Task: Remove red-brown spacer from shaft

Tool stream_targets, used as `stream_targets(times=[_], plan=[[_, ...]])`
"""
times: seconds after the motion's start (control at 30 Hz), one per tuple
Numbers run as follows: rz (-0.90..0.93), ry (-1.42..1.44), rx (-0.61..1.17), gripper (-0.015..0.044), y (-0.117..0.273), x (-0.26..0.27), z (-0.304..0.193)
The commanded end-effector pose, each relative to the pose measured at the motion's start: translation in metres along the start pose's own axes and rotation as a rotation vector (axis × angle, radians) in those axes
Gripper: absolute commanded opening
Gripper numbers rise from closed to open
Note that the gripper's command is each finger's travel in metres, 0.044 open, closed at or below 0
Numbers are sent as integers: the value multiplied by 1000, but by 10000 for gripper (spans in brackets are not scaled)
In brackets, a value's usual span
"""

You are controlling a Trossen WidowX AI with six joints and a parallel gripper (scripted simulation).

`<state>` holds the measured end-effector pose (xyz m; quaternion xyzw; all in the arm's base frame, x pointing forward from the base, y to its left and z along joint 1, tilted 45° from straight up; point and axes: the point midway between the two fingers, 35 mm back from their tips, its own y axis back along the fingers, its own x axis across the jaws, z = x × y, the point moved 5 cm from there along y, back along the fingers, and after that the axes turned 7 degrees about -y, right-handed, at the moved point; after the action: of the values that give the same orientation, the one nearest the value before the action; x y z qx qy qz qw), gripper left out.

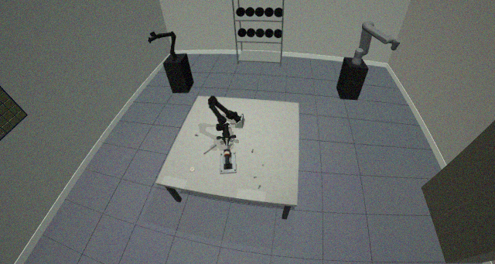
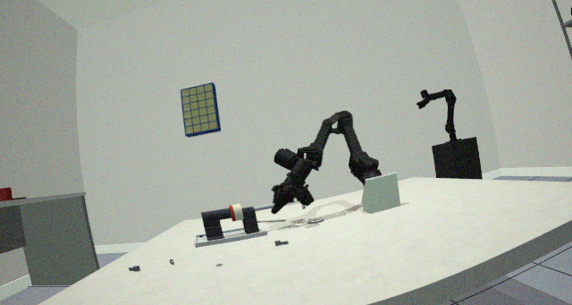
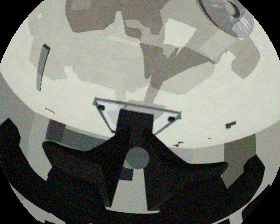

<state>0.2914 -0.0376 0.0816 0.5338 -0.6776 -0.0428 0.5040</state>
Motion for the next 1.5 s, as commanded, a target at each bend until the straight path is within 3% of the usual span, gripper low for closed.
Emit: stream_targets(times=[0.0,1.47], plan=[[0,6,0,0,1,0,0],[0,6,0,0,4,0,4]])
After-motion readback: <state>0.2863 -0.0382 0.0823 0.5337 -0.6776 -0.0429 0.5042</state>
